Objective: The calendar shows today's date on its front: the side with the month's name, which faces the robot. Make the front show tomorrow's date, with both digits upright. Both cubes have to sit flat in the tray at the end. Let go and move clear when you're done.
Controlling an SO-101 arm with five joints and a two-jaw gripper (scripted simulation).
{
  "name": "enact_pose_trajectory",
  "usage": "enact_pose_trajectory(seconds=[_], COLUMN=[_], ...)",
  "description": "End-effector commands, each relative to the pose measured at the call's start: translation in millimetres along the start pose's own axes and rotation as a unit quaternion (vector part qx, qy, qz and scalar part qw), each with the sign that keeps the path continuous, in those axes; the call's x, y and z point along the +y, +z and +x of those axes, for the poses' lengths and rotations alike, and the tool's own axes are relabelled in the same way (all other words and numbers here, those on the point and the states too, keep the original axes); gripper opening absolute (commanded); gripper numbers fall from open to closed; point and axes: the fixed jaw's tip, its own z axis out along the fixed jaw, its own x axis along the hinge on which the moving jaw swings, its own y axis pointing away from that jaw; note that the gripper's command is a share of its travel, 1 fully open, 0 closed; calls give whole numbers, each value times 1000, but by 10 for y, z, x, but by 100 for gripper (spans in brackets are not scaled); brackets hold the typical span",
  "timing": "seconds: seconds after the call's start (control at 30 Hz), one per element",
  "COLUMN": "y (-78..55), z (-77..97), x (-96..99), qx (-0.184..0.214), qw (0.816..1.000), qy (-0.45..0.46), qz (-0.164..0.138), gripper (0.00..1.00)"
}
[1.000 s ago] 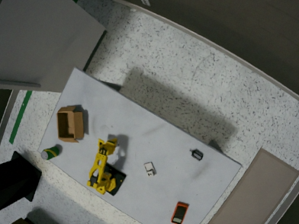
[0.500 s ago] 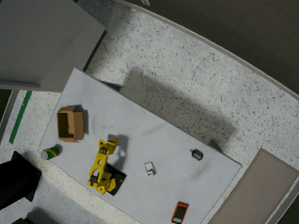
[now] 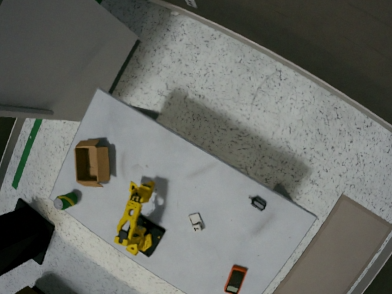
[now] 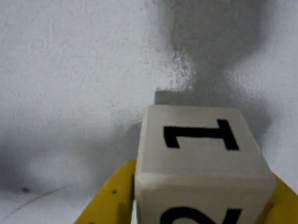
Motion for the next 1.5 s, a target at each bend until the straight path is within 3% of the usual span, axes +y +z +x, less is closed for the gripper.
enact_pose_trajectory(seconds=[0.0,1.47], y=[83,194], z=[-17,-19], x=[58,62], qx=[-1,-1], qw=[1000,1000], qy=[0,0], qz=[-16,-16], gripper=[0,0])
